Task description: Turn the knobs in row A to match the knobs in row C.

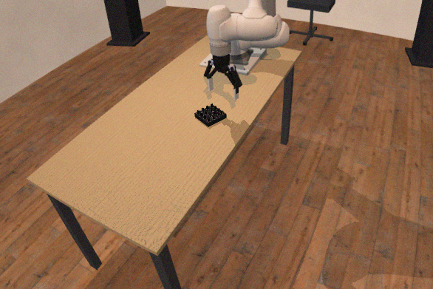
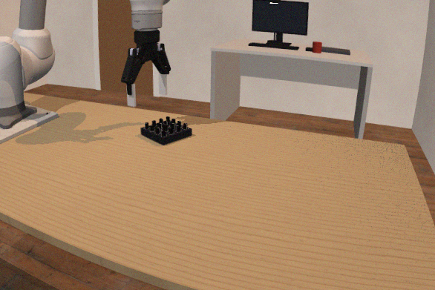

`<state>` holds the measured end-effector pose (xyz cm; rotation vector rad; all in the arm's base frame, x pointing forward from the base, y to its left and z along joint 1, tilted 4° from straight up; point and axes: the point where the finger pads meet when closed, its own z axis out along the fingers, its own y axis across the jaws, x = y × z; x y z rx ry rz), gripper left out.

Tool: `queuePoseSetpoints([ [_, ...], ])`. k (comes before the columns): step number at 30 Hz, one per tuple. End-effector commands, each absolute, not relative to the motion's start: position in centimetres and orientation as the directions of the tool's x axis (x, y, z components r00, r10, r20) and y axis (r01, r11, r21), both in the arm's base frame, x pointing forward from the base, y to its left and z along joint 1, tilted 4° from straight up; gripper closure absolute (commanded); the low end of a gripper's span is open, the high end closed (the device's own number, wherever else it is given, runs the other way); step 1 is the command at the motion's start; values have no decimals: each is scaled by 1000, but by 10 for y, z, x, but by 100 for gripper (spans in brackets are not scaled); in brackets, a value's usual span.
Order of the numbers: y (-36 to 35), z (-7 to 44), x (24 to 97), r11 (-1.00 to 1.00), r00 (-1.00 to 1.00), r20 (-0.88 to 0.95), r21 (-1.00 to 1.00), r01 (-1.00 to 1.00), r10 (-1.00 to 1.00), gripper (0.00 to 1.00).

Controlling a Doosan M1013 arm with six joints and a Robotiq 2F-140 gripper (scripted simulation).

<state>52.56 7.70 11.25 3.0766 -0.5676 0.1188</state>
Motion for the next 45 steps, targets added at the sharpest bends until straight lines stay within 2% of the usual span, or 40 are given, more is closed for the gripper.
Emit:
queuePoseSetpoints([
  [1, 77, 113, 526, -936, 933, 77, -3, -353, -352, 0],
  [8, 75, 113, 527, -966, 963, 76, 5, -259, -258, 0],
  [17, 66, 116, 531, -996, 994, 70, 30, 81, 83, 0],
  [19, 66, 116, 531, -996, 994, 70, 30, 81, 83, 0],
  [23, 62, 118, 534, -964, 963, 64, 43, 261, 264, 0],
  [34, 53, 121, 539, -790, 789, 42, 64, 610, 613, 0],
  [36, 53, 121, 539, -790, 789, 42, 64, 610, 613, 0],
  [37, 50, 122, 540, -727, 726, 36, 68, 684, 687, 0],
  [45, 44, 124, 543, -518, 519, 17, 75, 852, 855, 0],
])
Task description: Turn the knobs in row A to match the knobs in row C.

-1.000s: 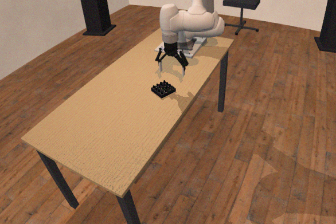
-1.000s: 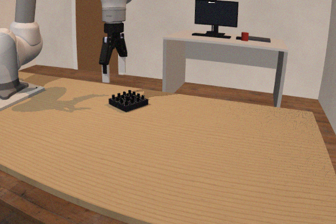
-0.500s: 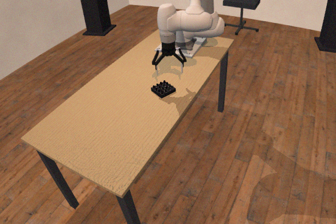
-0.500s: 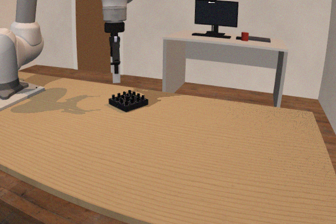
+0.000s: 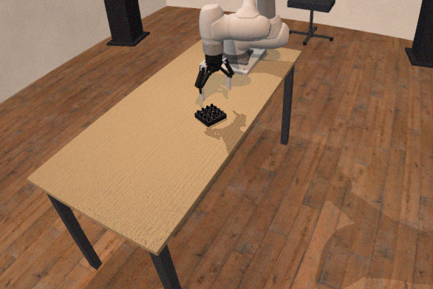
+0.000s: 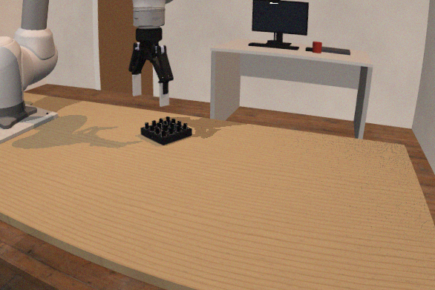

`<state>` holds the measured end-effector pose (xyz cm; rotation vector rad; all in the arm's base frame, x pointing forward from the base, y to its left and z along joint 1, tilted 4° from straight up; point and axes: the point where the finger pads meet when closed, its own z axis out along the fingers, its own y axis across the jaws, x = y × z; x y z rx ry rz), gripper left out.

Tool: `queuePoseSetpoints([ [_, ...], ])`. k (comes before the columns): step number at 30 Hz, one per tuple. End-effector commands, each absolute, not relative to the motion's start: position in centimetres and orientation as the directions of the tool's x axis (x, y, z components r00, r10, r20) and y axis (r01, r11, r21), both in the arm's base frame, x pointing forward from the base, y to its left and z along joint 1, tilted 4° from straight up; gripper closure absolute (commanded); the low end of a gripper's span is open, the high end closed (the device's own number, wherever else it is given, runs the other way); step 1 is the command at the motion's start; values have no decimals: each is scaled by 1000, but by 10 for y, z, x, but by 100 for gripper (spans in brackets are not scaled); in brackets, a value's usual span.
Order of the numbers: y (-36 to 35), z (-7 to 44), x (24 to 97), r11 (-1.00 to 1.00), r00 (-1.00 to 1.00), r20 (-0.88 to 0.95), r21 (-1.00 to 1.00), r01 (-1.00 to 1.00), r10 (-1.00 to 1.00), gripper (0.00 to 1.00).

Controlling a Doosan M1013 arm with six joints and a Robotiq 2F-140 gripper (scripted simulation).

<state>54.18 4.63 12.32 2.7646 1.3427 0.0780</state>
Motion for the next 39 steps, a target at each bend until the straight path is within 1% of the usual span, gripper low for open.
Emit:
queuePoseSetpoints([
  [1, 43, 124, 543, -488, 488, 14, 75, 870, 873, 0],
  [6, 38, 126, 546, -325, 326, 1, 77, 942, 945, 0],
  [8, 38, 126, 546, -325, 326, 1, 77, 942, 945, 0],
  [9, 36, 127, 547, -230, 231, -7, 76, 970, 973, 0],
  [13, 33, 128, 548, -108, 110, -16, 75, 991, 994, 0],
  [23, 24, 131, 552, 245, -243, -42, 64, 967, 969, 0],
  [25, 24, 131, 552, 245, -243, -42, 64, 967, 969, 0],
  [27, 20, 132, 553, 367, -364, -49, 59, 928, 930, 0],
  [33, 15, 134, 555, 545, -542, -60, 48, 837, 838, 0],
  [39, 10, 136, 558, 710, -707, -69, 34, 703, 703, 0],
])
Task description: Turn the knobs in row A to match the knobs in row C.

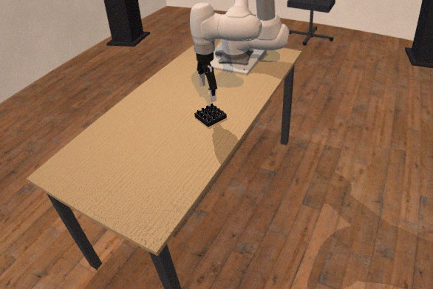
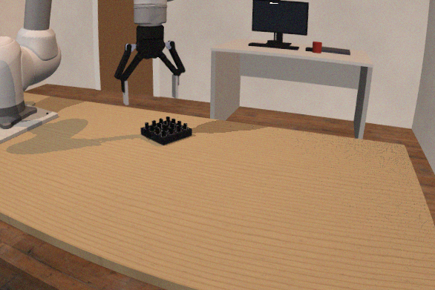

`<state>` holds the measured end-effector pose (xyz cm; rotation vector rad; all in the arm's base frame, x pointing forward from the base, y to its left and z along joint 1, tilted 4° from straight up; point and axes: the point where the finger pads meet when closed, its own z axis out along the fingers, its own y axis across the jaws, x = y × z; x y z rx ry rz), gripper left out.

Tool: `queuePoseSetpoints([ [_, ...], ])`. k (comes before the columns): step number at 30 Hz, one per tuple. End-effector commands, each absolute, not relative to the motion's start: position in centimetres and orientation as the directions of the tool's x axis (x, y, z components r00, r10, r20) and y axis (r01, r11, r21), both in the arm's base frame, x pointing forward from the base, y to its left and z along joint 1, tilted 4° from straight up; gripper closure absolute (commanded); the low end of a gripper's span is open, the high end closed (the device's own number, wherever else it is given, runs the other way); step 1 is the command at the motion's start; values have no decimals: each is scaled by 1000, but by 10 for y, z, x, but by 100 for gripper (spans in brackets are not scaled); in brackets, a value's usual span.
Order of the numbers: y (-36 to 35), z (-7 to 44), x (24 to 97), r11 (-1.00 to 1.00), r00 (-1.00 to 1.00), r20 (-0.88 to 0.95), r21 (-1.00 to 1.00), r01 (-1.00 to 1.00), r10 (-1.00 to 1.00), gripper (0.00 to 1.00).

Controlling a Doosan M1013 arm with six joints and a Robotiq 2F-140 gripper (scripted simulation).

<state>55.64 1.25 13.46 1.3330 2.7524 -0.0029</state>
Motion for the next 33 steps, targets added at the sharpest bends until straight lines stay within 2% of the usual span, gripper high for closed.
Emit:
queuePoseSetpoints([
  [1, 9, 136, 558, 733, -730, -70, 32, 680, 680, 0],
  [12, 6, 137, 559, 792, -789, -73, 25, 611, 611, 0],
  [13, 6, 137, 559, 792, -789, -73, 25, 611, 611, 88],
  [33, 6, 137, 559, 792, -789, -73, 25, 611, 611, 88],
])
